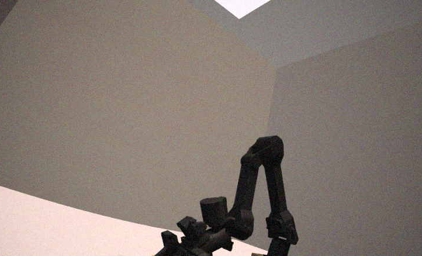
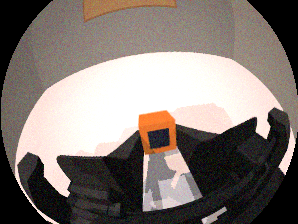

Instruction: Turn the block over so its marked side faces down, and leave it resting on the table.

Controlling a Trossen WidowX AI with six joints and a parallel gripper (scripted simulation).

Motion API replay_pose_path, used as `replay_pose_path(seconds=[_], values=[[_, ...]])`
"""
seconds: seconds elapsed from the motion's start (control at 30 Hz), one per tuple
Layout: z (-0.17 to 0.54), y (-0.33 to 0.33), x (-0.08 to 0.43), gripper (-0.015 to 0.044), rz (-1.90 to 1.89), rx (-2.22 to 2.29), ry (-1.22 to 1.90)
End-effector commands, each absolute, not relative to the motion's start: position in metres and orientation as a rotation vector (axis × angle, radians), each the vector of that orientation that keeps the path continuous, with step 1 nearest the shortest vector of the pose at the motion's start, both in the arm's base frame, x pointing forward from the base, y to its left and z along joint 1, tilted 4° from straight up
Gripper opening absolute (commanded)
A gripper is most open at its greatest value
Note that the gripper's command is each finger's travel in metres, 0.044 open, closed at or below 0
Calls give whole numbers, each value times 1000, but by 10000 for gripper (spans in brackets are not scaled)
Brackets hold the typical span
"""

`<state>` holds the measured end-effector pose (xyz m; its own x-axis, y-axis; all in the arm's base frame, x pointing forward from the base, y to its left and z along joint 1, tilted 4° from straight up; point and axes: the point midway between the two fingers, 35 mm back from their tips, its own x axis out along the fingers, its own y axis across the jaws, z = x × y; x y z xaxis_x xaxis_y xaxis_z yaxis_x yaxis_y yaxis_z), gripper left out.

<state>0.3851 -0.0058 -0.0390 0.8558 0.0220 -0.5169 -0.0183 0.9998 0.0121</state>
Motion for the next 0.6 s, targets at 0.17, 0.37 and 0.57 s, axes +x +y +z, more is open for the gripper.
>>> replay_pose_path(seconds=[0.17, 0.37, 0.57], values=[[-40, -5, 384, 0, 23, 13, 545], [-40, -5, 384, 131, 23, 13, 545], [-40, -5, 384, 289, 23, 13, 545]])
